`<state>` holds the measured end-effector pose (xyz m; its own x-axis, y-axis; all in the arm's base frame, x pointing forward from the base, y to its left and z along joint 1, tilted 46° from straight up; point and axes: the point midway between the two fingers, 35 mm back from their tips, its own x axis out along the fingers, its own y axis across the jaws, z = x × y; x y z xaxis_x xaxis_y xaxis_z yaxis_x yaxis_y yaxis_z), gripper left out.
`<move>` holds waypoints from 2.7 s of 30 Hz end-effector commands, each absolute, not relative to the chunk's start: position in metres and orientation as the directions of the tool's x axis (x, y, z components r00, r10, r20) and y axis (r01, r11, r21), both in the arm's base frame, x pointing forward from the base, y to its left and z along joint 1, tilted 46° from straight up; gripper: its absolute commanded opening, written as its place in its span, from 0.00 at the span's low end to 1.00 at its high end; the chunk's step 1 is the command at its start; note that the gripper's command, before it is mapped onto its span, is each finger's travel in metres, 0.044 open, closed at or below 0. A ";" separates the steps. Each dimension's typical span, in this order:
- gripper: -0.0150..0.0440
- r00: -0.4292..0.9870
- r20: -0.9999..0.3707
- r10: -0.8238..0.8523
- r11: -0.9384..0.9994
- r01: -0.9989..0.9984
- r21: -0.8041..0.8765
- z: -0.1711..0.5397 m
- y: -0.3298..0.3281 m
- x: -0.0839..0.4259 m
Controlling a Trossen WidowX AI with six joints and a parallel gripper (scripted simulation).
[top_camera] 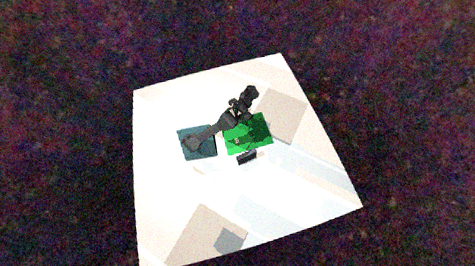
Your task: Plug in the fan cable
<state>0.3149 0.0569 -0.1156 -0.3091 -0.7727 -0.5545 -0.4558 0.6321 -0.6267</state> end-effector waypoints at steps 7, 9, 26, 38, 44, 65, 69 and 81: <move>0.25 -0.311 -0.557 -0.770 0.635 -0.452 -0.626 -0.095 0.077 0.314; 0.25 -0.303 -0.563 -0.769 0.636 -0.461 -0.620 -0.095 0.076 0.314; 0.25 -0.102 -0.679 -0.727 0.549 -0.679 -0.487 -0.073 0.057 0.309; 0.25 -0.007 -0.707 -0.707 0.463 -0.761 -0.455 -0.063 0.047 0.302; 0.25 -0.017 -0.738 -0.675 0.491 -0.757 -0.431 -0.069 0.043 0.300; 0.25 -0.026 -0.867 -0.498 0.591 -0.741 -0.318 -0.093 0.032 0.292; 0.25 -0.019 -0.887 -0.462 0.604 -0.739 -0.298 -0.096 0.030 0.291; 0.25 0.014 -0.936 -0.351 0.628 -0.738 -0.247 -0.105 0.027 0.289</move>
<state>0.2913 0.0271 -0.1025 0.0081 -0.3819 -0.9242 -0.7349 0.6245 -0.2645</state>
